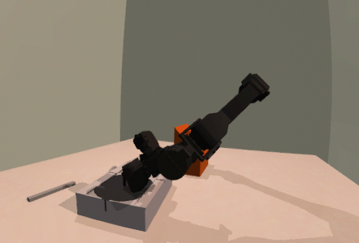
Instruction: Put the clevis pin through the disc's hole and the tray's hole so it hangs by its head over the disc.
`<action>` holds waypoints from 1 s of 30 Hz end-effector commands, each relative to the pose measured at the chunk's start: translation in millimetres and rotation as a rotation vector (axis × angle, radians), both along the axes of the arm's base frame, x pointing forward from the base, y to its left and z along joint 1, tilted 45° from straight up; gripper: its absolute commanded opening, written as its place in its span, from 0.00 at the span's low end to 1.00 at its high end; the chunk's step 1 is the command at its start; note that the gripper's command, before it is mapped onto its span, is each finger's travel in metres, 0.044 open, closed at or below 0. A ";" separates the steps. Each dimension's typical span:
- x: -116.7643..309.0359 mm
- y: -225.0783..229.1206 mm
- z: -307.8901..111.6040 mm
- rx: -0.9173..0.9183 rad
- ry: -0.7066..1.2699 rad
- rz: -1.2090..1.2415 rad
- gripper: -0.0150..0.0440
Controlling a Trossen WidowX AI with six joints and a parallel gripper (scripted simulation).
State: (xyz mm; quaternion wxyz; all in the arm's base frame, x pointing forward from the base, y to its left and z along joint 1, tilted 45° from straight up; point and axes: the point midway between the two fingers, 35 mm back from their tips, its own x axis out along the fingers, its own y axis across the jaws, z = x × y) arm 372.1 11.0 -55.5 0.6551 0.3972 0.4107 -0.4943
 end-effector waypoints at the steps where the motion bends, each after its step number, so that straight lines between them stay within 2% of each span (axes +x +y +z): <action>1: -2.6 -0.8 -0.7 0.007 0.006 0.004 0.25; 30: -10.0 -2.2 -1.6 0.007 0.007 0.004 0.25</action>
